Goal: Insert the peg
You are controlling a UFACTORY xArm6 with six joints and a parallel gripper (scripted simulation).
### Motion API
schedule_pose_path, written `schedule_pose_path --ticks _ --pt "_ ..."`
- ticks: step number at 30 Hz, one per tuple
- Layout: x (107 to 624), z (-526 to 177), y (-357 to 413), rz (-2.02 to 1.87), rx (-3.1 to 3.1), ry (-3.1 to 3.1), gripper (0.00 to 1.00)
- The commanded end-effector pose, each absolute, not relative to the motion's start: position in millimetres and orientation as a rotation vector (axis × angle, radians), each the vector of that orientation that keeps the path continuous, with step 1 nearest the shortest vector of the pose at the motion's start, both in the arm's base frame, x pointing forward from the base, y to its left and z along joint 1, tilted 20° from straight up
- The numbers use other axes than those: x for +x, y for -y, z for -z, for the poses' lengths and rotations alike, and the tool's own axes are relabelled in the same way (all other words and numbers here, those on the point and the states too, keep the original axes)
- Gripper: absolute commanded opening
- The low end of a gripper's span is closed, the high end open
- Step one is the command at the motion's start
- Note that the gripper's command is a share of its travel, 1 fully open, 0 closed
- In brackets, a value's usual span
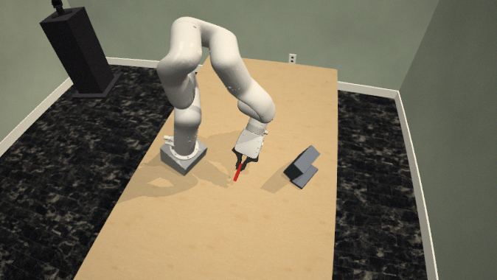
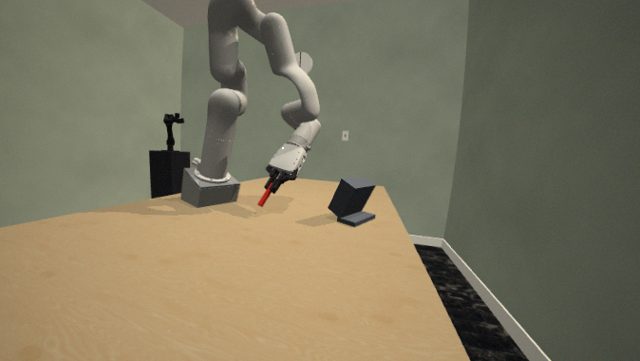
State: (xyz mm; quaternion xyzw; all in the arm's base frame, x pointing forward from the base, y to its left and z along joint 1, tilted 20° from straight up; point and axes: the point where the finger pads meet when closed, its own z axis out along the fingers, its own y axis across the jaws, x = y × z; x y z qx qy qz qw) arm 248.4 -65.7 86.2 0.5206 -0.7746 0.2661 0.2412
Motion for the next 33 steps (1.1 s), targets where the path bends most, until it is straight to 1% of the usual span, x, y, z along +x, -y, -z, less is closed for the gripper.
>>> schedule_pose_path --ticks 1,33 --pt "252.0 -88.1 63.5 -0.783 1.473 2.038 0.0" --pt "284.1 -104.5 40.0 -1.136 1.711 1.542 0.0"
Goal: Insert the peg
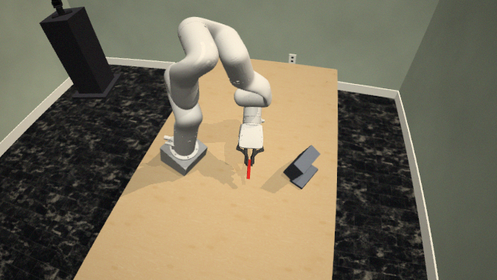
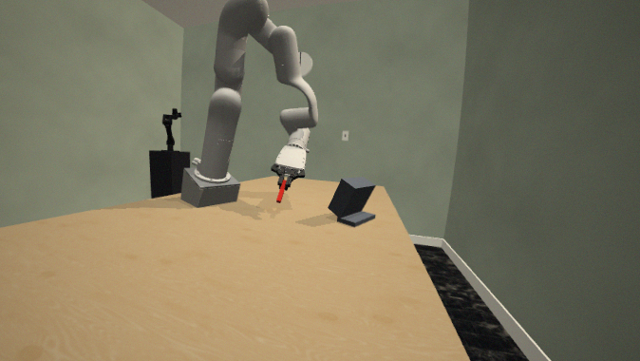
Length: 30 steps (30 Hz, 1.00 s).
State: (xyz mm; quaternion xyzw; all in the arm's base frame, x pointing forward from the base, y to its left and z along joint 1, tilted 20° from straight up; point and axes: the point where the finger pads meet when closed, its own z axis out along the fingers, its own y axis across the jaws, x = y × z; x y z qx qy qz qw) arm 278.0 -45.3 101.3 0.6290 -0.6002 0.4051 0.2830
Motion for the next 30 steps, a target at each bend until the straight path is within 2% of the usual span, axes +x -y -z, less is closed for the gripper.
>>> schedule_pose_path --ticks 1,30 --pt "285.6 -105.3 38.5 -1.149 1.718 1.524 0.0" --pt "323.9 -126.9 -16.3 -1.506 1.86 1.07 0.0"
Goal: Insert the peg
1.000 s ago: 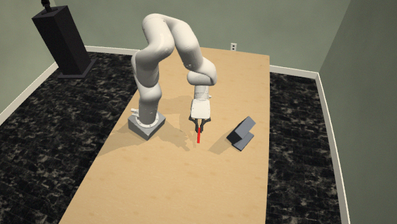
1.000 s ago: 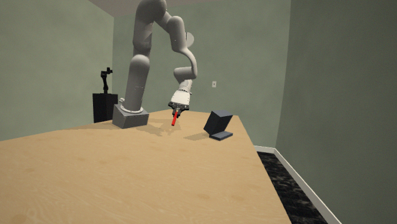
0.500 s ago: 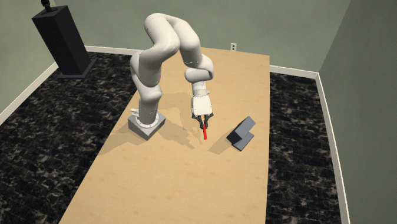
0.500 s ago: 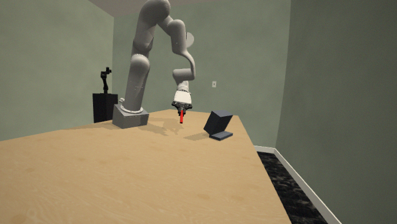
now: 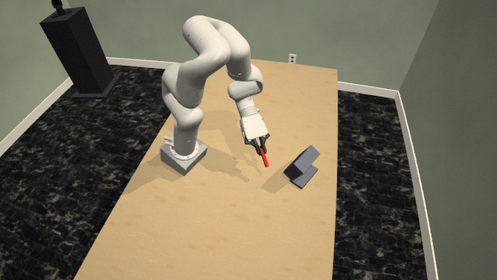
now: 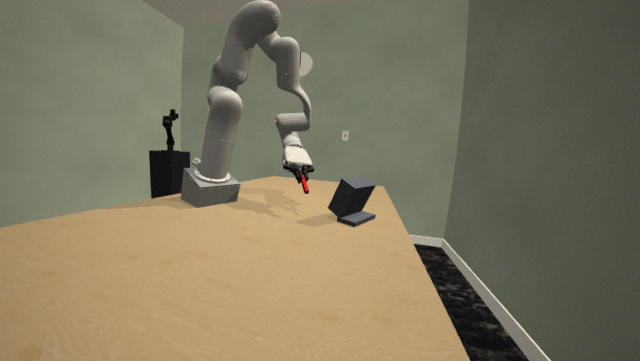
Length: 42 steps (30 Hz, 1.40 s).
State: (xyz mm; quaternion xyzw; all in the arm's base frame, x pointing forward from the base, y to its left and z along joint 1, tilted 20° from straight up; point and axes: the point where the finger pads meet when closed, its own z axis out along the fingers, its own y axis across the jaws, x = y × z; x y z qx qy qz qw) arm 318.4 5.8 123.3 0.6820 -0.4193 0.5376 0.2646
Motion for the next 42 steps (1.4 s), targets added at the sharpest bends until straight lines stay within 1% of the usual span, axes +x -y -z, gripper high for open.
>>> schedule_pose_path --ticks 1,24,31,42 --pt "325.3 -127.8 -19.3 -1.521 1.865 1.052 0.0" --pt "345.2 -145.5 -92.4 -1.828 1.938 0.674 0.0" --pt "347.0 -145.6 -92.0 -1.831 1.939 0.671 0.0" --pt "364.7 -144.3 -79.6 -1.831 1.938 0.671 0.0"
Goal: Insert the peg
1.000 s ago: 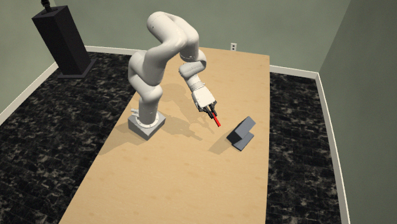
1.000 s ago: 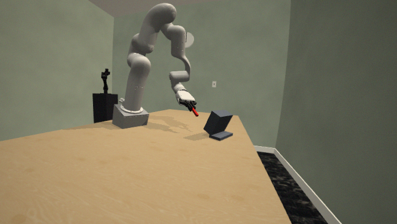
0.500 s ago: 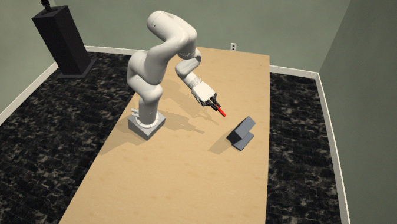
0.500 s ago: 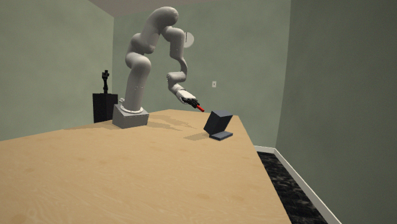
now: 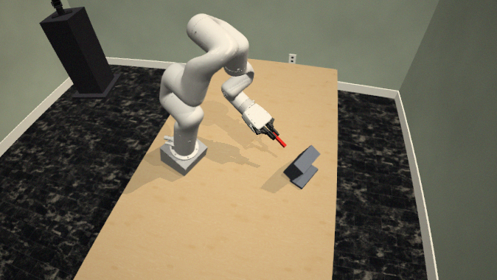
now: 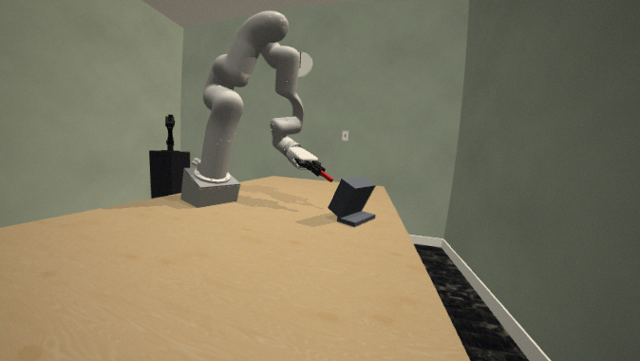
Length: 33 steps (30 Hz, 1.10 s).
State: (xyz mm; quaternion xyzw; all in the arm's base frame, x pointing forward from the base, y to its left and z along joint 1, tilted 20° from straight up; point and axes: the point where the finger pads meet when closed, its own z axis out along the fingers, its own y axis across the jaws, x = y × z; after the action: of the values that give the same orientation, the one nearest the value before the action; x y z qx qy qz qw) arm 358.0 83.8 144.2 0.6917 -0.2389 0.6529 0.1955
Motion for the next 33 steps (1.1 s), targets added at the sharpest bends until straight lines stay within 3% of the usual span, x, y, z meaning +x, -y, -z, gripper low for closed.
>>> schedule_pose_path --ticks 1,33 --pt "366.5 -144.1 -78.3 -1.831 1.938 0.671 0.0" --pt "393.1 -141.8 -58.5 -1.831 1.938 0.671 0.0"
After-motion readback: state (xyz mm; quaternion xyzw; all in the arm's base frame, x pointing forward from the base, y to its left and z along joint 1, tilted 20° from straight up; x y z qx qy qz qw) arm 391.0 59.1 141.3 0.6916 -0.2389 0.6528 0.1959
